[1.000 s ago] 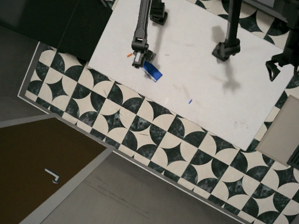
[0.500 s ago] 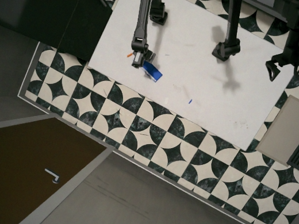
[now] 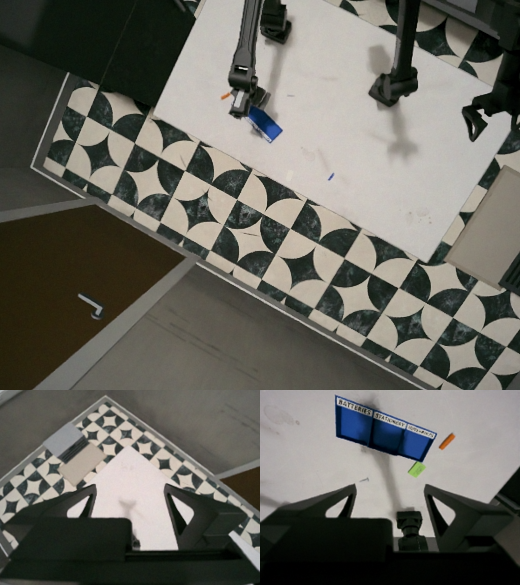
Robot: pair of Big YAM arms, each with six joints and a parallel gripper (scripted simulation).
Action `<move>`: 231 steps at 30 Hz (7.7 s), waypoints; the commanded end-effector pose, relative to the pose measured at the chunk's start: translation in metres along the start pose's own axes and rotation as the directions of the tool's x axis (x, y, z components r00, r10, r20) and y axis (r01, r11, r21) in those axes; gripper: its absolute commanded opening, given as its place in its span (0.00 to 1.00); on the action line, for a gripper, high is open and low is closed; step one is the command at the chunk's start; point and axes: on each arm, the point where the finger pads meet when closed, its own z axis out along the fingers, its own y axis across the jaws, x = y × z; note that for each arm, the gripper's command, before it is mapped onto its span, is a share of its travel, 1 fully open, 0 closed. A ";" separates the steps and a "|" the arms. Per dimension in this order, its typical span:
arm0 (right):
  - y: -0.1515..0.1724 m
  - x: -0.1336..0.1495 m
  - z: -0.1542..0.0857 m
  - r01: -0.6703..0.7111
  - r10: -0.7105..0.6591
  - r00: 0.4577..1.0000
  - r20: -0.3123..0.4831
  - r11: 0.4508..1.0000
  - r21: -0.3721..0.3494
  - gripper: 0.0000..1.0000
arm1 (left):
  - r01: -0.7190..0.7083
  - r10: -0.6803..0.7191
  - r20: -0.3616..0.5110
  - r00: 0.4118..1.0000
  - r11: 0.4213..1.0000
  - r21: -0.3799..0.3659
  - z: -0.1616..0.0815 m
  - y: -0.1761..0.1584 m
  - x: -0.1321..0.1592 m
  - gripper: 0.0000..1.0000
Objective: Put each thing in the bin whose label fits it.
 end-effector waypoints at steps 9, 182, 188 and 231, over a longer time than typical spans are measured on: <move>-0.004 -0.038 0.071 -0.313 0.313 0.950 0.004 0.950 0.001 1.00 | -0.009 0.009 0.042 0.999 1.000 0.008 -0.023 -0.004 -0.008 1.00; 0.105 0.110 0.128 -0.936 0.936 0.351 -0.008 0.350 -0.033 0.29 | -0.009 0.009 0.042 0.999 1.000 0.008 -0.023 -0.004 -0.008 1.00; 0.099 0.115 0.132 -0.933 0.933 0.359 -0.003 0.359 -0.019 0.29 | -0.009 0.009 0.042 0.999 1.000 0.008 -0.023 -0.004 -0.008 1.00; 0.109 0.108 0.200 -0.932 0.933 0.361 -0.007 0.360 -0.030 0.29 | -0.009 0.009 0.042 0.999 1.000 0.008 -0.023 -0.004 -0.008 1.00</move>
